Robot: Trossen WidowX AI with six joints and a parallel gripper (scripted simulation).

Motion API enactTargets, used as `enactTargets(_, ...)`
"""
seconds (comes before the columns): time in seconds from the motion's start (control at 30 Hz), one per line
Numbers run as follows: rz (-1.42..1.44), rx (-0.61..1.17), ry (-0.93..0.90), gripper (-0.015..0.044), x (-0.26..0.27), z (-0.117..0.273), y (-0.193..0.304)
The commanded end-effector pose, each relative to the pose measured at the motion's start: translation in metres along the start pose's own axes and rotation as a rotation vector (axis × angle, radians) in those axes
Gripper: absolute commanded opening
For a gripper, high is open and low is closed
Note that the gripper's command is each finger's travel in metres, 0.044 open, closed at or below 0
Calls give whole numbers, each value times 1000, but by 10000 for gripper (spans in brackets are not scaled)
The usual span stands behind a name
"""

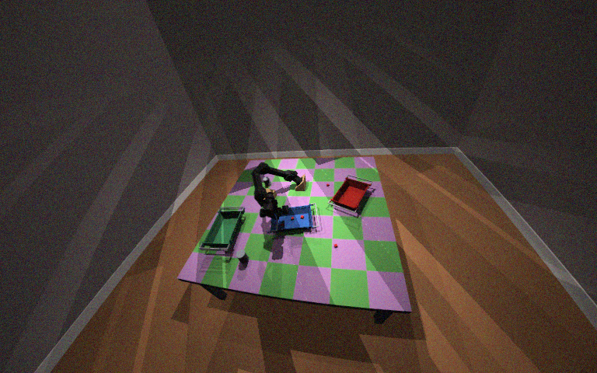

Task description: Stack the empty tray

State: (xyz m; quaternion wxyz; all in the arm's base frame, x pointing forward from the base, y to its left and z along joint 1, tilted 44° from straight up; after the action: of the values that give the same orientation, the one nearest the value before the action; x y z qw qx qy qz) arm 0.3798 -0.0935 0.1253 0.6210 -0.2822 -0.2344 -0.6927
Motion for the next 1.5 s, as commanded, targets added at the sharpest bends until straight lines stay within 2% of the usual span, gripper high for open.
enactTargets(0.0,4,19,2,80,3,17,0)
enactTargets(0.17,15,39,16,80,7,42,-1)
enactTargets(1.13,16,36,6,80,5,34,0)
enactTargets(1.3,46,65,27,80,8,67,-1)
enactTargets(1.33,52,35,8,80,5,42,-1)
enactTargets(1.47,468,39,15,80,-33,44,6)
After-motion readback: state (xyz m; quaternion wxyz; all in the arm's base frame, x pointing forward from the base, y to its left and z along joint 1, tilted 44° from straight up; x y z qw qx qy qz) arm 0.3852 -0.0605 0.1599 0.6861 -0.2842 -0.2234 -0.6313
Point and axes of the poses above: the point midway between the two fingers, 35 mm back from their tips, its own z axis back along the fingers, its own x axis across the jaws, y = z × x, the point moved 4 cm from there along z, back along the fingers, and after that the axes turned 7 degrees about -z, right-handed, at the moved point
